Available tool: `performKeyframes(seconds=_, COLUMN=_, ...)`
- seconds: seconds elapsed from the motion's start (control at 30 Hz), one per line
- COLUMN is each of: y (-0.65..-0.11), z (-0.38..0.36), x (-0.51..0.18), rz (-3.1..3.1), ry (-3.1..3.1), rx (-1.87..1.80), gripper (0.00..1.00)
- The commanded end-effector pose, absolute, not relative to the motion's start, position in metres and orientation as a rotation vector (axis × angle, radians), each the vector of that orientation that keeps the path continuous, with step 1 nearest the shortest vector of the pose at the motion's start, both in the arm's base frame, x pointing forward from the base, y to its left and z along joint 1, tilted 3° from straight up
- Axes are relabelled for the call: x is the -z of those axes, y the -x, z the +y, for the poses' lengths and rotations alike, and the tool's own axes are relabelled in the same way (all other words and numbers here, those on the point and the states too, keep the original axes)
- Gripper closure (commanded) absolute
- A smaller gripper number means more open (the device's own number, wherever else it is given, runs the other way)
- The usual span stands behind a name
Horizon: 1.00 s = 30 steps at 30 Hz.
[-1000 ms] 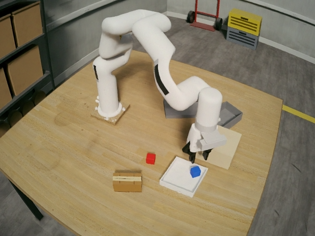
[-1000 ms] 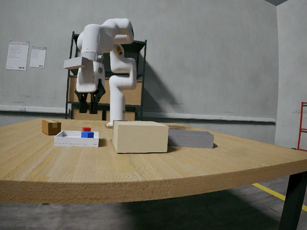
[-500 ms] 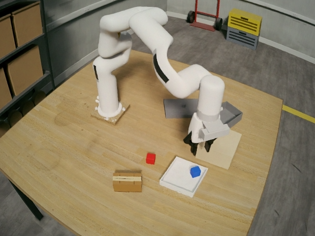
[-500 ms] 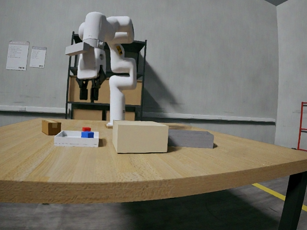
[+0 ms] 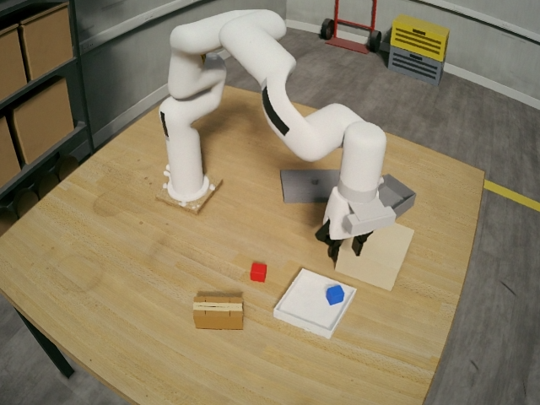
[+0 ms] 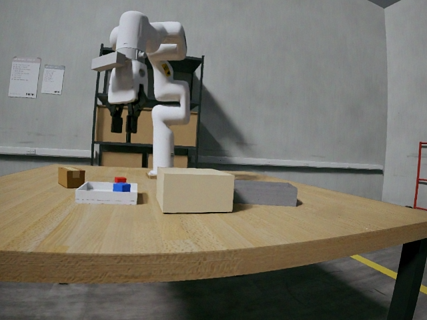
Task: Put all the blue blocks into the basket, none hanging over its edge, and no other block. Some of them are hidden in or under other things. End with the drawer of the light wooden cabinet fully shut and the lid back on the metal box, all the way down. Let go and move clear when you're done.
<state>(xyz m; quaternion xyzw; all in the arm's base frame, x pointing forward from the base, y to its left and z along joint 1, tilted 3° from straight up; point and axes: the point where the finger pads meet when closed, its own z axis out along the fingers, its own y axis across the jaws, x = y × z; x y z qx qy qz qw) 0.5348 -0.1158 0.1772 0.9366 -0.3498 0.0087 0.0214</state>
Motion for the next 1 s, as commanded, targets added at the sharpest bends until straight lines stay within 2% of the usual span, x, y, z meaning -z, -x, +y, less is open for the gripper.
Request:
performKeyframes(seconds=0.0, y=-0.536, z=-0.112, x=-0.18, rz=-1.067, ry=-2.91, rx=-0.035, gripper=0.48)
performKeyframes(seconds=0.13, y=-0.521, z=-0.042, x=-0.182, rz=-0.757, ry=-3.006, rx=-0.027, gripper=0.48)
performKeyframes(seconds=0.4, y=-0.482, z=0.015, x=-0.179, rz=-0.266, ry=-3.083, rx=-0.004, gripper=0.48)
performKeyframes(seconds=0.43, y=-0.461, z=0.045, x=-0.176, rz=-0.031, ry=-3.091, rx=0.011, gripper=0.48)
performKeyframes(seconds=0.9, y=-0.349, z=0.161, x=-0.162, rz=0.976, ry=-2.936, rx=0.013, gripper=0.48)
performKeyframes(seconds=0.97, y=-0.349, z=0.161, x=-0.162, rz=0.976, ry=-2.936, rx=0.013, gripper=0.48)
